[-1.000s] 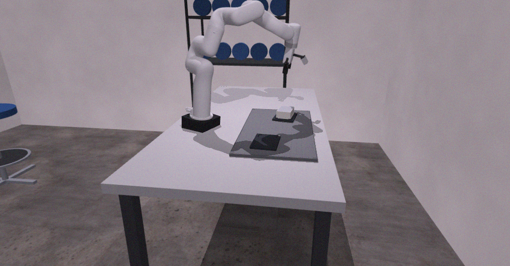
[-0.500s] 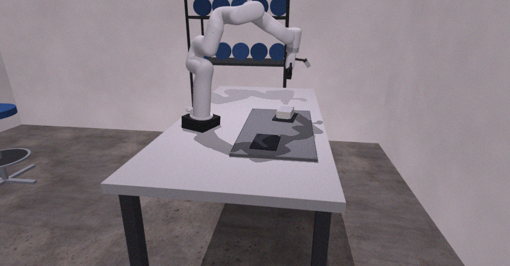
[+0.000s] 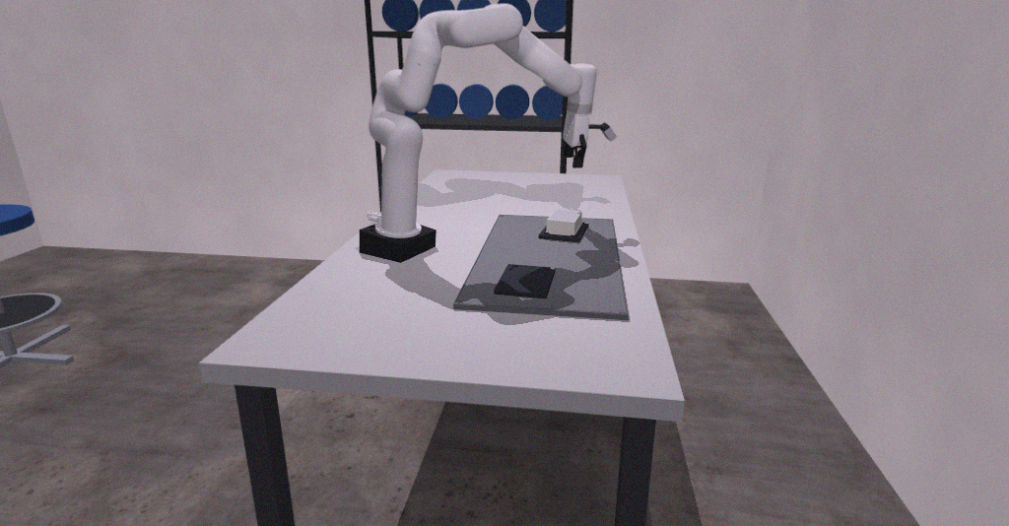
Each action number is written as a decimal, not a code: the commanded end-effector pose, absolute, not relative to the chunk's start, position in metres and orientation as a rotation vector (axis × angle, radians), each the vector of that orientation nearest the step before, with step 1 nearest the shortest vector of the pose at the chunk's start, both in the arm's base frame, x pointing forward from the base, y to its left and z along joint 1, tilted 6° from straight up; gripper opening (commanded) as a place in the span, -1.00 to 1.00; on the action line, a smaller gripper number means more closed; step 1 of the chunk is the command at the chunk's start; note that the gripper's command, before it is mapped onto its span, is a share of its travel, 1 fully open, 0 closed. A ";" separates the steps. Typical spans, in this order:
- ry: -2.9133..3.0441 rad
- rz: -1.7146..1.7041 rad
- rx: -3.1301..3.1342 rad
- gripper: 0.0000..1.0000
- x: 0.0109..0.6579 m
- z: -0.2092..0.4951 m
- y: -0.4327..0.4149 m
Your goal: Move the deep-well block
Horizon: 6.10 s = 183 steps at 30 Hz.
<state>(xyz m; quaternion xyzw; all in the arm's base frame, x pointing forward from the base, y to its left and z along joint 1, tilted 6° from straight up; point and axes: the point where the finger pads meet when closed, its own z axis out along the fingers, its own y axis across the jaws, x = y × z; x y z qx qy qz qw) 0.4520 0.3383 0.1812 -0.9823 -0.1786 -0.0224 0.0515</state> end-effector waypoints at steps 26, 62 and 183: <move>-1.556 -0.127 -2.764 1.00 0.456 0.134 0.244; -2.097 -0.087 -2.470 1.00 0.447 0.101 0.196; -2.097 -0.087 -2.470 -1.00 0.455 0.022 0.193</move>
